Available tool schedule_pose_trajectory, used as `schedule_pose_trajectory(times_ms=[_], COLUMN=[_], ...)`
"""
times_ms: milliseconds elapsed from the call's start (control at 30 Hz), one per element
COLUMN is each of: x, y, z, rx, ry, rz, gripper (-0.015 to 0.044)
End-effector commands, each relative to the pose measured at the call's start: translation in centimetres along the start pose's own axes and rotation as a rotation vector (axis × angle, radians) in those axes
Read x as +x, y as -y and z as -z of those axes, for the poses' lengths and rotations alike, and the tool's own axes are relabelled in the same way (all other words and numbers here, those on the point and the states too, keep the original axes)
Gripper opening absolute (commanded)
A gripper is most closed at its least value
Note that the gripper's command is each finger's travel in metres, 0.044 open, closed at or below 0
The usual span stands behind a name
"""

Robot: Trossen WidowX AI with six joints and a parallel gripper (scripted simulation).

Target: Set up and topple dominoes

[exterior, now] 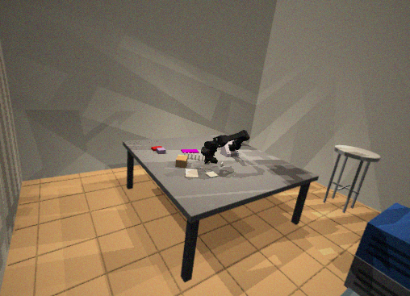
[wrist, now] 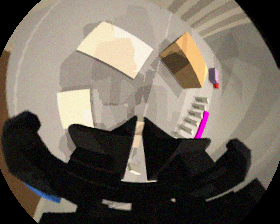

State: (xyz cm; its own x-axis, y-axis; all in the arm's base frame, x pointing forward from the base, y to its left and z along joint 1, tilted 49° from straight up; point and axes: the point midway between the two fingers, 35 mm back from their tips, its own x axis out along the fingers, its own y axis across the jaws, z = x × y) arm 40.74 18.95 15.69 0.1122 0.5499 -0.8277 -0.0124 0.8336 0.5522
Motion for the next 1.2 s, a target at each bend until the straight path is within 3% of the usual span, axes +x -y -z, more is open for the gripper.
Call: schedule_pose_trajectory(times_ms=[0,1167], x=[0.7,2.0], y=[-0.2,-1.8], z=[0.0,-0.3], rx=[-0.013,0.015], ry=[0.065,0.663], rz=[0.040,0.134], gripper=[0.0025,0.0025])
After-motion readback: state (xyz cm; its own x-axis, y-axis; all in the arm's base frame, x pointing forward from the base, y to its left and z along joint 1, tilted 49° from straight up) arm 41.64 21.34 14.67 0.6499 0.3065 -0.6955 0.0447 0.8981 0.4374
